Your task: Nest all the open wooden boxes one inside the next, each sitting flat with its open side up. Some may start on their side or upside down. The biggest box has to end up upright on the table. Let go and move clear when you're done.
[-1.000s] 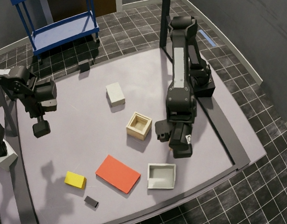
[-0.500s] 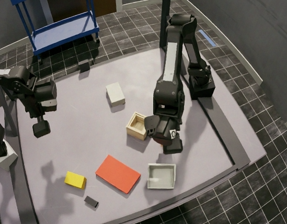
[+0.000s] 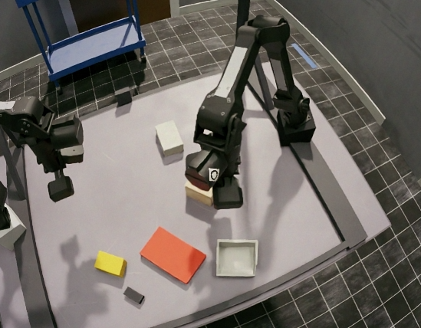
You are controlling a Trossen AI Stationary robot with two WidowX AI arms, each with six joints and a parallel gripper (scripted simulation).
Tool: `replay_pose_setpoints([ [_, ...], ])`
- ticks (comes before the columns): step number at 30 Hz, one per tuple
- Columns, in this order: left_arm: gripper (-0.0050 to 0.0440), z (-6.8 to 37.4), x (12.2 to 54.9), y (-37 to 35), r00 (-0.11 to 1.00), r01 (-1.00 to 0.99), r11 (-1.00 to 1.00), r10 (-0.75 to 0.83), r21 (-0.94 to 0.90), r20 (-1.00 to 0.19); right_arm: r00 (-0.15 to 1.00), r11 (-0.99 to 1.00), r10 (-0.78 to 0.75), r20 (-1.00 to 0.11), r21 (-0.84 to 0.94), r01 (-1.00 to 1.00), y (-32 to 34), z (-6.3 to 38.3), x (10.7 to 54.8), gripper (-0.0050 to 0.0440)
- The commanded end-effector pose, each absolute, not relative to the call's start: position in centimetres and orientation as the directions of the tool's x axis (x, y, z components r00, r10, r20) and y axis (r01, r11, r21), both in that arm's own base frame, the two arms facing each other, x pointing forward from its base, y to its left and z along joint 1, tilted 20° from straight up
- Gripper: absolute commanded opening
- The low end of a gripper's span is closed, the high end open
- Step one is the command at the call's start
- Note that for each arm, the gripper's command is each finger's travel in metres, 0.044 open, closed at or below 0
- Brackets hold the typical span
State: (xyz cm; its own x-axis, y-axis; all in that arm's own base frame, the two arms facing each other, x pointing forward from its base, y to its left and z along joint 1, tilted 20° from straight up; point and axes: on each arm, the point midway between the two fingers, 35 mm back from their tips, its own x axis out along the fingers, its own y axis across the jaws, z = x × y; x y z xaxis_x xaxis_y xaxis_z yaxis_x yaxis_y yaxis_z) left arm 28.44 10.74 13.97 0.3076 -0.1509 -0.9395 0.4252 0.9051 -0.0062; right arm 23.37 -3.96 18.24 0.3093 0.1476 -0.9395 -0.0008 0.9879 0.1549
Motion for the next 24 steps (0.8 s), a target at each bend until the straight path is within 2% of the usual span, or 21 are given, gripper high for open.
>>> replay_pose_setpoints([
  [1, 0.0211, 16.8, 29.4, 9.0, 0.349, 0.427, 0.904, -0.127, 0.037, -0.929, 0.324, 0.989, 0.143, -0.935, 0.150, -0.003, -4.0, 18.7, 23.4, 0.0400],
  [14, 0.0211, 18.8, 29.8, 5.5, 0.350, 0.439, 0.898, -0.136, 0.034, -0.927, 0.324, 0.989, 0.143, -0.935, 0.150, -0.003, -4.0, 18.7, 23.4, 0.0400],
  [24, 0.0211, 18.2, 29.8, 5.5, 0.333, 0.442, 0.897, -0.145, 0.018, -0.932, 0.338, 0.980, 0.194, -0.921, 0.198, -0.024, -4.9, 18.7, 25.2, 0.0400],
])
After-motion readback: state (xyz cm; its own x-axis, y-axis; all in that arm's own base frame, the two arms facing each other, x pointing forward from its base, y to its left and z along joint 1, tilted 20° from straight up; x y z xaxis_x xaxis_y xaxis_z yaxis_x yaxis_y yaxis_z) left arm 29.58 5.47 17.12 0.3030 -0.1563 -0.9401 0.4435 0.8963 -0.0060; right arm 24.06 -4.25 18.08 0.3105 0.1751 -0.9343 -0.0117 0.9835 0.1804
